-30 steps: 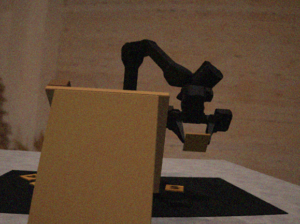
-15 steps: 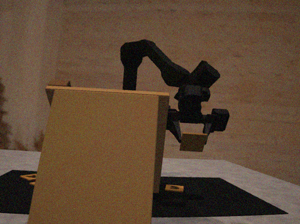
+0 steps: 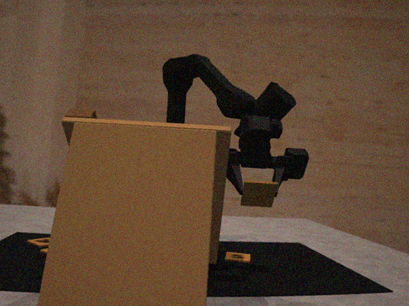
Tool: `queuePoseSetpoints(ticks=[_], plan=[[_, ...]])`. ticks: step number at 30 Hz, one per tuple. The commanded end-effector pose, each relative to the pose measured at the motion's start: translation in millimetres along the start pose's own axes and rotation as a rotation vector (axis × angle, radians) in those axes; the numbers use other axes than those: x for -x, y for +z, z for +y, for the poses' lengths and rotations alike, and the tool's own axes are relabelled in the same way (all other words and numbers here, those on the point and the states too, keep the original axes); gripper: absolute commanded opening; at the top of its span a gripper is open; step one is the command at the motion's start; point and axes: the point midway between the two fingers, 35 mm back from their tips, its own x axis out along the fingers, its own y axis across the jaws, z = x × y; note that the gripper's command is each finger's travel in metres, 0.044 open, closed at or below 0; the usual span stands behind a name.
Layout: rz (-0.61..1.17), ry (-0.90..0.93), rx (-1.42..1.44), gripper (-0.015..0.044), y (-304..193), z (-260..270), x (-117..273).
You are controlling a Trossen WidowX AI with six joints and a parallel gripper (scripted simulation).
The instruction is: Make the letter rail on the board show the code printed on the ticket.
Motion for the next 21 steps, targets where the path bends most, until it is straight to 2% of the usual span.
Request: queuePoseSetpoints(ticks=[1, 21], plan=[[0.002, 0.004, 0.004, 0.0000, -0.8, -2.3, 0.2], [0.002, 0.003, 0.005, 0.0000, -0.7, -12.3, 0.1]])
